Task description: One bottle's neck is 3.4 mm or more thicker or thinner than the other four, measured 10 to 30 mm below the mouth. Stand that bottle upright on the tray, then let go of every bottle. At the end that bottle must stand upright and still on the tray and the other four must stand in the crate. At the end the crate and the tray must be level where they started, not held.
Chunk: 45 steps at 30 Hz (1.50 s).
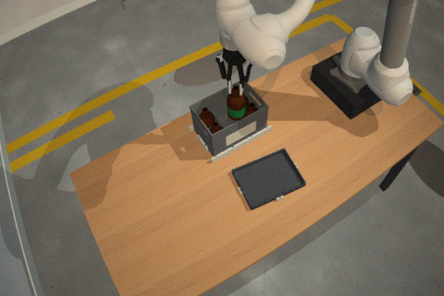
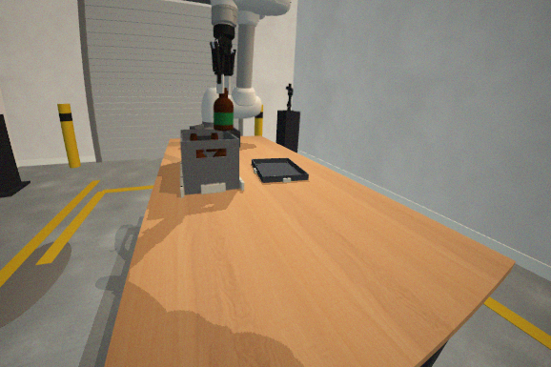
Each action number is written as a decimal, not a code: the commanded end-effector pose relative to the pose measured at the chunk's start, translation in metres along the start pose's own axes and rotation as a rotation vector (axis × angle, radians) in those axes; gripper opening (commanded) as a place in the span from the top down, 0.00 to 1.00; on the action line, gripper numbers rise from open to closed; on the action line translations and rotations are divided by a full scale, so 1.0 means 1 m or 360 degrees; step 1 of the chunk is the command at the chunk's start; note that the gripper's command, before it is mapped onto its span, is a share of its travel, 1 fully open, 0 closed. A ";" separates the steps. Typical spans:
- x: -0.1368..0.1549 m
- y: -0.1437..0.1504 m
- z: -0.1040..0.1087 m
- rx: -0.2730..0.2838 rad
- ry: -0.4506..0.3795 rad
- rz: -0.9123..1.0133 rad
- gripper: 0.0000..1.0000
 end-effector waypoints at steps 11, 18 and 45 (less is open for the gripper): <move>0.012 0.016 0.001 -0.0003 0.0003 -0.0006 1.00; 0.018 0.023 0.001 -0.0003 0.0003 -0.0006 1.00; 0.052 0.064 0.001 -0.0003 0.0003 -0.0006 1.00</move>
Point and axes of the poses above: the point where the finger pads meet when closed, its own z axis back along the fingers, its own y axis across the jaws, x = y × z, the point moved 6 cm from there along z, back along the fingers, and after that the axes turned 6 degrees about -z, right-handed, at the moved point
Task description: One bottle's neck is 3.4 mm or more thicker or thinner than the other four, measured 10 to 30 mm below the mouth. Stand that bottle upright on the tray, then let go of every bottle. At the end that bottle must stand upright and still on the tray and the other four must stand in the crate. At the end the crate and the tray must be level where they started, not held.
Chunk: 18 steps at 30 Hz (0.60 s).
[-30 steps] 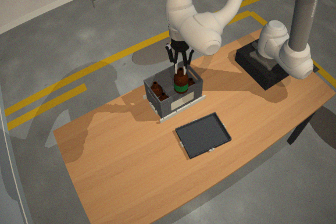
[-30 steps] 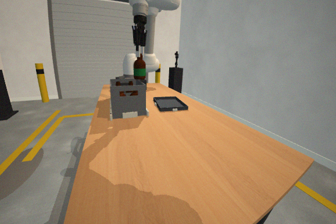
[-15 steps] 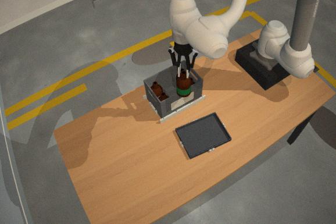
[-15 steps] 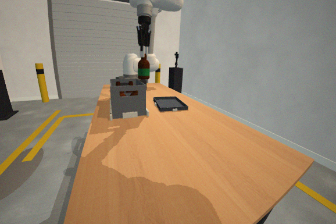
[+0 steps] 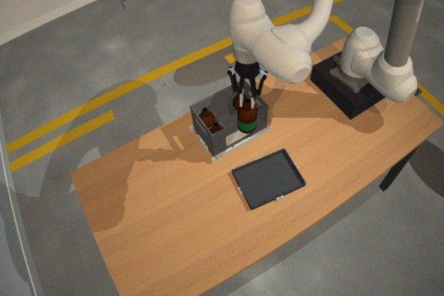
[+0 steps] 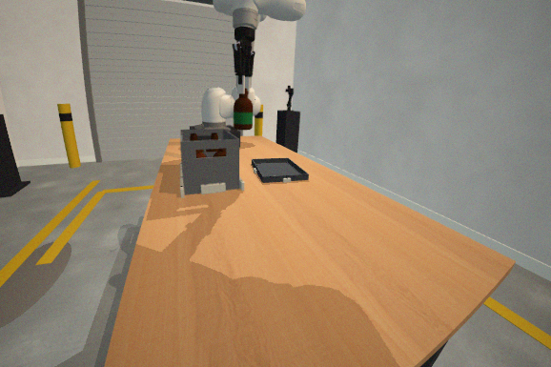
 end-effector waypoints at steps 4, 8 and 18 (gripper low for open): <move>0.008 0.012 -0.001 -0.0002 0.0008 -0.0005 1.00; 0.012 0.018 -0.001 -0.0002 0.0008 -0.0005 1.00; 0.028 0.037 -0.001 -0.0002 0.0008 -0.0005 1.00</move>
Point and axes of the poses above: the point where the finger pads meet when closed, its own z axis back along the fingers, its own y axis across the jaws, x = y × z, the point moved 6 cm from there along z, back along the fingers, and after that the axes turned 6 degrees about -z, right-handed, at the moved point
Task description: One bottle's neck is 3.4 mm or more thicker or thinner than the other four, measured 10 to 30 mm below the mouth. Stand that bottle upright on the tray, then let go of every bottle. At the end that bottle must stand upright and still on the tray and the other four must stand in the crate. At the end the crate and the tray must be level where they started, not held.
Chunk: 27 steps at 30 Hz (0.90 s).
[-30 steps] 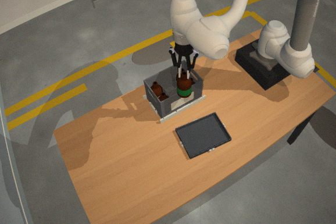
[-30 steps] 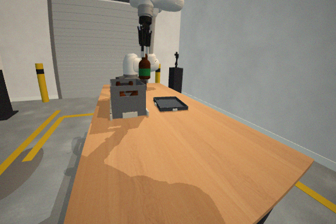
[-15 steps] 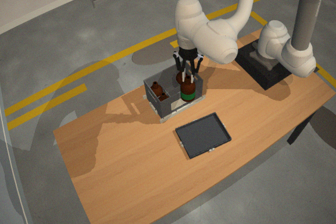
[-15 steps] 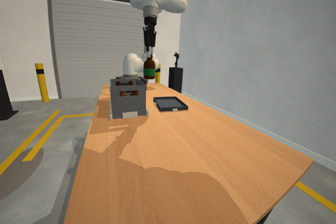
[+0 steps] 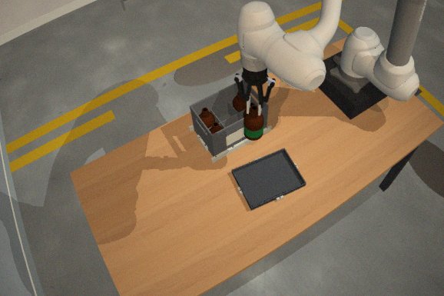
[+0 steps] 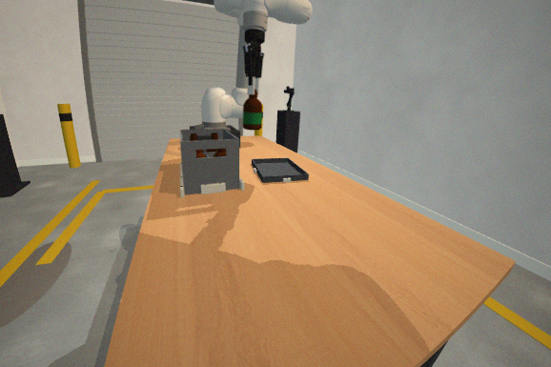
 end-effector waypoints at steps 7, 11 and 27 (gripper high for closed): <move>0.013 0.014 0.000 -0.0004 0.0006 -0.0005 1.00; 0.019 0.022 0.000 -0.0004 0.0006 -0.0005 1.00; 0.039 0.046 0.000 -0.0004 0.0006 -0.0005 1.00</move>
Point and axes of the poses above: the point where the finger pads meet when closed, its own z axis back along the fingers, its own y axis across the jaws, x = y × z, the point moved 6 cm from there along z, back along the fingers, and after that the axes turned 6 degrees about -z, right-handed, at the moved point
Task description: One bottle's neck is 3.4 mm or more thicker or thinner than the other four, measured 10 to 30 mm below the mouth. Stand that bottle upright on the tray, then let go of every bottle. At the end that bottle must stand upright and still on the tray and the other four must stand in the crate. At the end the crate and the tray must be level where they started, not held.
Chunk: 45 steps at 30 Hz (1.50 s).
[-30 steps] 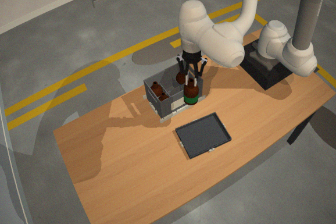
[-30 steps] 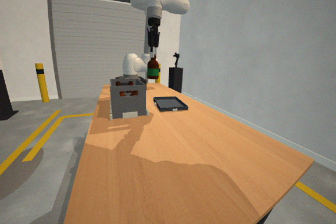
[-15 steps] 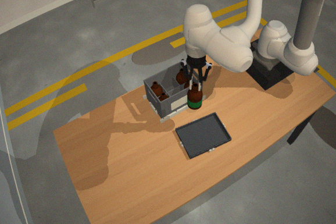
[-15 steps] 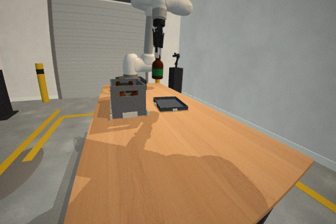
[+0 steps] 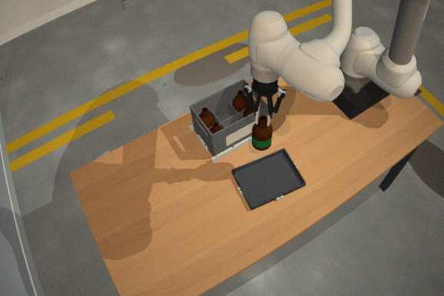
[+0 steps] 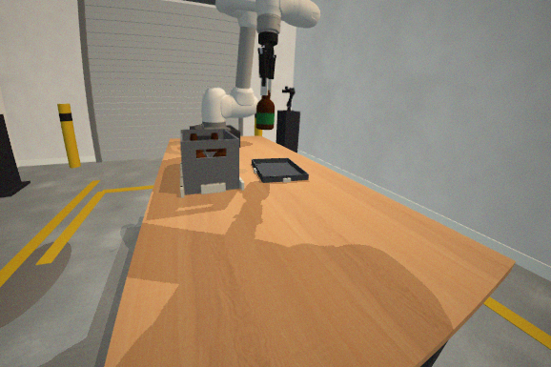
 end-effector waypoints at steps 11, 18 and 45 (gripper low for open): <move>0.016 0.018 0.001 -0.0004 0.0005 -0.0005 1.00; 0.024 0.027 0.001 -0.0004 0.0005 -0.0005 1.00; 0.040 0.047 0.001 -0.0004 0.0005 -0.0005 1.00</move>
Point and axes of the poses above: the point where the finger pads meet when closed, its own z axis back along the fingers, its own y axis across the jaws, x = y × z, the point moved 6 cm from there along z, back along the fingers, and after that the axes turned 6 degrees about -z, right-handed, at the moved point
